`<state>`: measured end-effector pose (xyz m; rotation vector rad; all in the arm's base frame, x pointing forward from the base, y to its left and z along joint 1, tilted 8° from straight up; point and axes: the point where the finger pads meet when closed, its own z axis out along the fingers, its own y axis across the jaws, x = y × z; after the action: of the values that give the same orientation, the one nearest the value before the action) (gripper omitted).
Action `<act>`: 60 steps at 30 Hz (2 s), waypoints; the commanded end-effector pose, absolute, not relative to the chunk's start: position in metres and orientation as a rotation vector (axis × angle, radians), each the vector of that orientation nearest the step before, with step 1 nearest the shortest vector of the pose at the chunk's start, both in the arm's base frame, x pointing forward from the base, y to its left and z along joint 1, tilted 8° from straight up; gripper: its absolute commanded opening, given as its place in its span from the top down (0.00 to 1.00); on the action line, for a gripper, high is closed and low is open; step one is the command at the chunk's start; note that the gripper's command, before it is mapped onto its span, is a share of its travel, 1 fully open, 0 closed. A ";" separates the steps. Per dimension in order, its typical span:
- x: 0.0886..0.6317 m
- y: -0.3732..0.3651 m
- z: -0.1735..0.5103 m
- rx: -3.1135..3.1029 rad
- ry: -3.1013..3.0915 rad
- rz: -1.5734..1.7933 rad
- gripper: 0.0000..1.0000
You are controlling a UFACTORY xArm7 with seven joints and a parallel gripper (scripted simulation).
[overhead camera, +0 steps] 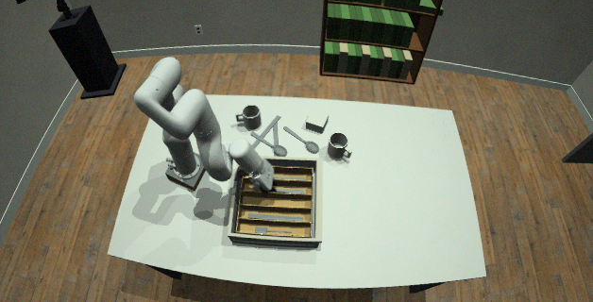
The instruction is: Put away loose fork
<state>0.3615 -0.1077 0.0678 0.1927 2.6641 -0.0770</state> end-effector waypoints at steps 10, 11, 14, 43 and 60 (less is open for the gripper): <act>0.356 -0.106 0.062 0.192 2.680 -0.074 0.76; 0.356 -0.106 0.062 0.192 2.680 -0.074 0.76; 0.356 -0.106 0.062 0.192 2.680 -0.074 0.76; 0.349 -0.103 0.116 0.192 2.680 -0.074 0.76; 0.339 -0.099 0.189 0.192 2.680 -0.074 0.76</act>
<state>0.3421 -0.0995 0.1737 0.1923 2.6764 -0.0743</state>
